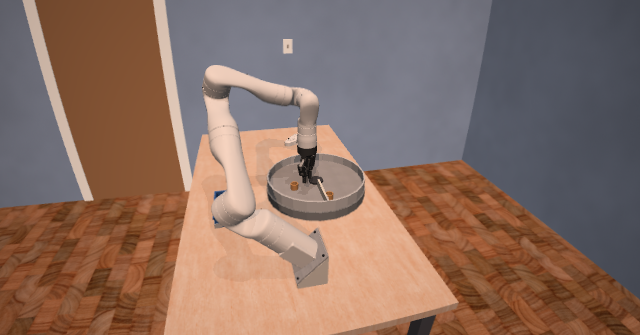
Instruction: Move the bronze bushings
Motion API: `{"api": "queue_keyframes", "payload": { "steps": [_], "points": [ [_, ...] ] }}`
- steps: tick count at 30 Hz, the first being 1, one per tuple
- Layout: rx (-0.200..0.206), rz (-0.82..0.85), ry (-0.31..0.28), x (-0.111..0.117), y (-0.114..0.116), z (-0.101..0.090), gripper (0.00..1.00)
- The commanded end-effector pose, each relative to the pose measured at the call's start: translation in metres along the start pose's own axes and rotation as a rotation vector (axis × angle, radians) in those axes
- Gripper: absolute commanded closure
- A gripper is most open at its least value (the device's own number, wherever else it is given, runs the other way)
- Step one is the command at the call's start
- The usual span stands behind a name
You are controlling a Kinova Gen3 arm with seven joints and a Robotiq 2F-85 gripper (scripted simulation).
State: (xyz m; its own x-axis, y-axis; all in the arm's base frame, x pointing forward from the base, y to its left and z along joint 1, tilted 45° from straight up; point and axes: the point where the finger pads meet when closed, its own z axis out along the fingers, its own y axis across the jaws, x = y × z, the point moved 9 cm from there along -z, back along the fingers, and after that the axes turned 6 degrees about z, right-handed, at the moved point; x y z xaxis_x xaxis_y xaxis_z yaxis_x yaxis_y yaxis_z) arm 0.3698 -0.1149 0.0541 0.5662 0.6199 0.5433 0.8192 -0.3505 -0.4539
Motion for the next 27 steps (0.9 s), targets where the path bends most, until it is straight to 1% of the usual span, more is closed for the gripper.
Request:
{"api": "queue_keyframes", "payload": {
  "steps": [1, 27],
  "points": [
    [-0.002, 0.000, 0.000, -0.0001, 0.0002, -0.0008, 0.60],
    [-0.002, 0.000, 0.000, 0.0003, -0.0002, -0.0008, 0.61]
  ]
}}
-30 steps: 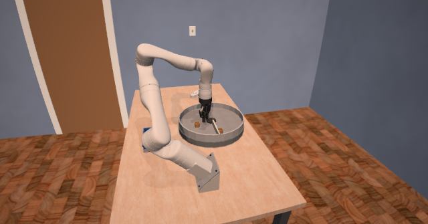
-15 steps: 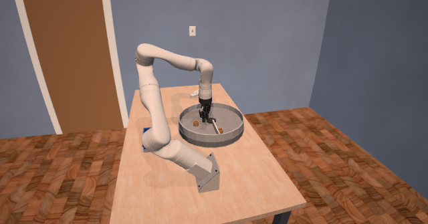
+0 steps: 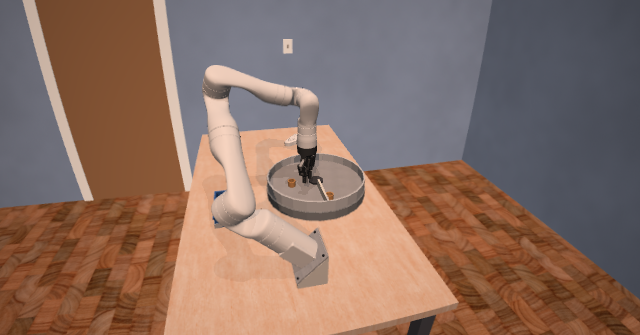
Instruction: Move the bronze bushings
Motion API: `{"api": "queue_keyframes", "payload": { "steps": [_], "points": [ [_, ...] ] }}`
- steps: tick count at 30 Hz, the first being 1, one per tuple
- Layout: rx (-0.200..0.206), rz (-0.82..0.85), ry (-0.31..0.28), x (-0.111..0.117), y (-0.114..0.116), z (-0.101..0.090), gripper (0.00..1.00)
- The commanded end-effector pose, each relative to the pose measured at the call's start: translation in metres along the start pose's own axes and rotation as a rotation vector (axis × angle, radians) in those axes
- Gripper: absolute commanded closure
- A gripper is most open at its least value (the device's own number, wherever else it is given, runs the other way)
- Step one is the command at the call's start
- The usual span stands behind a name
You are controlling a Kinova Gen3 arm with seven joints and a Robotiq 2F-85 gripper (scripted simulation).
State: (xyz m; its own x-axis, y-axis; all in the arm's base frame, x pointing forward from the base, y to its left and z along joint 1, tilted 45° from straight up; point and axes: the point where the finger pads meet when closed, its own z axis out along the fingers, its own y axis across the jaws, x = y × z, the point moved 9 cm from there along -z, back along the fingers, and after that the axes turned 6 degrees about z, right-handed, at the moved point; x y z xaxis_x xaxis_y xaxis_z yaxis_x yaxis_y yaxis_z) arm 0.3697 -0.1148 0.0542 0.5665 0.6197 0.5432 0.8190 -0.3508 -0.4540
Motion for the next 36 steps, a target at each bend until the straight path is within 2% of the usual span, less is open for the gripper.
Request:
{"api": "queue_keyframes", "payload": {
  "steps": [1, 9, 18, 20, 35, 36],
  "points": [
    [-0.002, 0.000, 0.000, 0.001, 0.000, -0.001, 0.61],
    [-0.002, 0.007, 0.000, 0.006, -0.007, -0.001, 0.61],
    [0.000, 0.034, 0.001, 0.030, -0.037, 0.000, 0.61],
    [0.000, 0.034, 0.001, 0.030, -0.037, 0.000, 0.61],
    [-0.002, 0.121, 0.000, 0.113, -0.128, -0.002, 0.61],
    [-0.002, 0.121, 0.000, 0.113, -0.128, -0.002, 0.61]
  ]
}}
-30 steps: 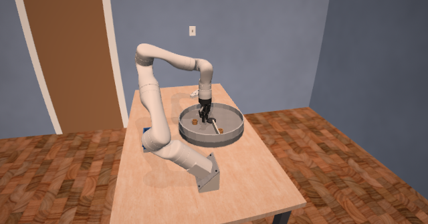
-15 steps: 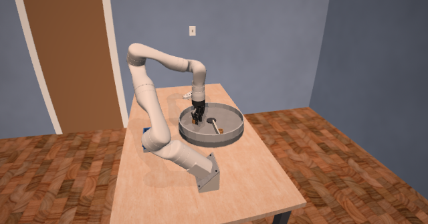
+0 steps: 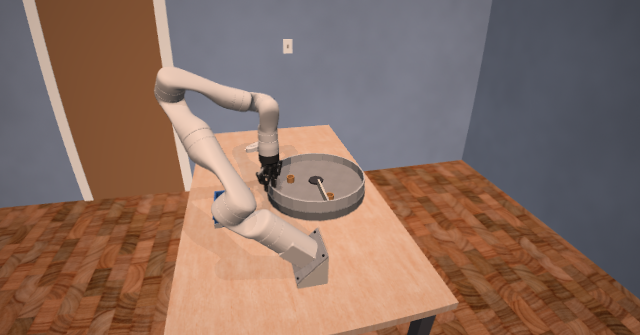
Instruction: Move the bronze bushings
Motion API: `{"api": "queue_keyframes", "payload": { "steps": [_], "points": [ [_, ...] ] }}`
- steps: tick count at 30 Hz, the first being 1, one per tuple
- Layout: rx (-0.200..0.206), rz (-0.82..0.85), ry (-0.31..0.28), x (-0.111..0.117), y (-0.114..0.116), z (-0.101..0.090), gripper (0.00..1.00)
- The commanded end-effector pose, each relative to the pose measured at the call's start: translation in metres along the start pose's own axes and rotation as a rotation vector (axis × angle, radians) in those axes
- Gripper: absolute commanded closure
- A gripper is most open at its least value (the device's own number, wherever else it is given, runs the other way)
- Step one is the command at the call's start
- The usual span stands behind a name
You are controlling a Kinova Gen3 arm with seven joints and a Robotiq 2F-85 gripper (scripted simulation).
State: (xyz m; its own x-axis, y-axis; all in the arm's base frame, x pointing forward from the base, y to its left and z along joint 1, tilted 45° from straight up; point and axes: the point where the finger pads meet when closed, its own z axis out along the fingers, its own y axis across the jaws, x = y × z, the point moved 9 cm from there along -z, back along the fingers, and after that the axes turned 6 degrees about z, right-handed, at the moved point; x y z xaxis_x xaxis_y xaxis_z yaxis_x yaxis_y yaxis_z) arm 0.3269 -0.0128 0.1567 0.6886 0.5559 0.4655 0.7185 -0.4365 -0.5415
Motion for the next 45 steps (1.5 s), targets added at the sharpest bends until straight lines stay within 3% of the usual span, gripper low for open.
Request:
{"api": "queue_keyframes", "payload": {
  "steps": [1, 10, 16, 29, 45],
  "points": [
    [-0.013, -0.038, -0.001, 0.017, -0.013, -0.005, 0.61],
    [-0.013, 0.004, -0.001, 0.048, -0.063, -0.004, 0.61],
    [-0.013, 0.021, -0.001, 0.061, -0.083, -0.004, 0.61],
    [-0.013, 0.036, 0.000, 0.072, -0.102, -0.004, 0.61],
    [-0.012, 0.038, 0.000, 0.073, -0.104, -0.004, 0.61]
  ]
}}
